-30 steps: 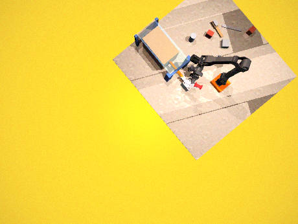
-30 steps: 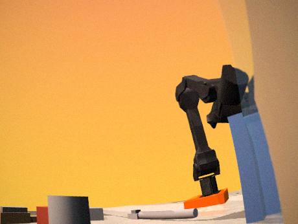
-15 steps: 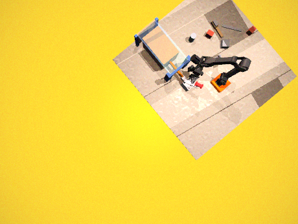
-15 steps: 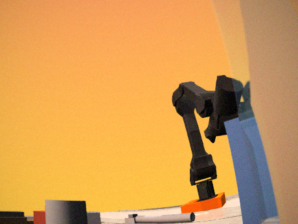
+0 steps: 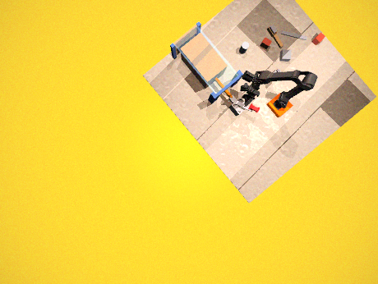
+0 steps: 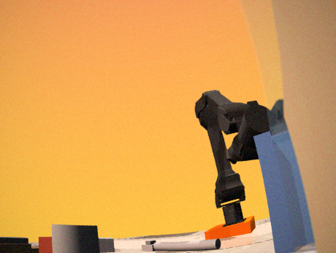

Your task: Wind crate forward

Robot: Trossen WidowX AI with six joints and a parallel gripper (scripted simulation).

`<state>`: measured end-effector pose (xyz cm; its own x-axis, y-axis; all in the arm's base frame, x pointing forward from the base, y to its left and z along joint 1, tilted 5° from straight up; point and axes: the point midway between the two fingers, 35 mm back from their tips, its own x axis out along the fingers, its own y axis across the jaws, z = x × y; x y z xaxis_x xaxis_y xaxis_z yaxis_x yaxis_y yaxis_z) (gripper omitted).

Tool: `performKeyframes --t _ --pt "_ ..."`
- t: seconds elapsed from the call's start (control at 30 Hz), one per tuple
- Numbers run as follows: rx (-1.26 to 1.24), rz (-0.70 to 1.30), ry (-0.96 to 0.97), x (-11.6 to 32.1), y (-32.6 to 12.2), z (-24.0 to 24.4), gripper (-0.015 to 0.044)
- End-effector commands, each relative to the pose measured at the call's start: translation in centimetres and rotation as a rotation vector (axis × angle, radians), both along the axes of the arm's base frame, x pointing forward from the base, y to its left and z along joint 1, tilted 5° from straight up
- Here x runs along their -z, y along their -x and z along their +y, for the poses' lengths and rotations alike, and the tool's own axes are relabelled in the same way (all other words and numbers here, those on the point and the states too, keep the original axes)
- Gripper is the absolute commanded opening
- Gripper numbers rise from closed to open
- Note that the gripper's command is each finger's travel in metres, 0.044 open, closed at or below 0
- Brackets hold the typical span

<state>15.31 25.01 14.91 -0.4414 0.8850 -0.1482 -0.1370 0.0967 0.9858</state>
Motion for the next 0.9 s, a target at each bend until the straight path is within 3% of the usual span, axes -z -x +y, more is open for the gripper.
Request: performKeyframes --t 0.0,0.87 --pt "0.000 -0.003 -0.005 0.3 0.4 -0.8 0.0000" --pt "0.000 0.058 -0.046 0.7 2.3 -3.1 0.0000"
